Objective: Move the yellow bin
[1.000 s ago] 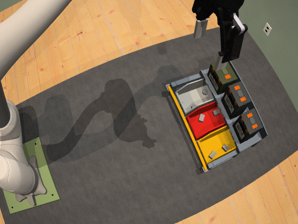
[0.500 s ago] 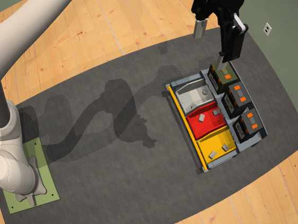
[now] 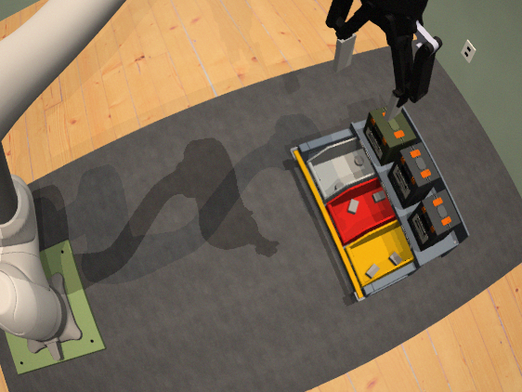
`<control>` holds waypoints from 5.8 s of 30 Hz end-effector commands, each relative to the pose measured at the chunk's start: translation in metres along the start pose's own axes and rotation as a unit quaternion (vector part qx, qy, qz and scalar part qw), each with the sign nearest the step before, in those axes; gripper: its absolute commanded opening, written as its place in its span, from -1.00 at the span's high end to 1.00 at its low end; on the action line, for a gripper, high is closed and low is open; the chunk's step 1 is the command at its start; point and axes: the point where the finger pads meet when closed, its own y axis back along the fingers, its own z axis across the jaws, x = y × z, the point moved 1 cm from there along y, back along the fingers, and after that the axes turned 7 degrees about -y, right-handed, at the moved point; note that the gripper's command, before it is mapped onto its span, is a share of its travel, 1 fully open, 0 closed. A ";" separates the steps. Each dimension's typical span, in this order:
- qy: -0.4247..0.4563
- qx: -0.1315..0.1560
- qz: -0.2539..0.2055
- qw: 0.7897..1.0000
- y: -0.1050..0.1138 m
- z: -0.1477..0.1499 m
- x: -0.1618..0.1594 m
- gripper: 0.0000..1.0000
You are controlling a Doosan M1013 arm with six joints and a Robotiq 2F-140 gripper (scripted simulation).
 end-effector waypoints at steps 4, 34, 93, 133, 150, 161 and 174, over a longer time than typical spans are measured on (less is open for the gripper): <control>0.129 0.000 0.000 0.992 0.000 0.000 0.000 -0.15; 0.282 0.000 0.000 0.959 0.000 0.000 0.000 -0.15; 0.598 0.000 0.000 0.802 0.000 0.000 -0.023 -0.15; 0.598 0.000 0.000 0.802 0.000 0.000 -0.017 -0.15; 0.598 0.000 0.000 0.802 0.000 0.000 -0.016 -0.15; 0.598 0.000 0.000 0.802 -0.050 0.000 -0.016 -0.15; 0.598 0.000 0.000 0.802 -0.100 0.000 -0.016 -0.15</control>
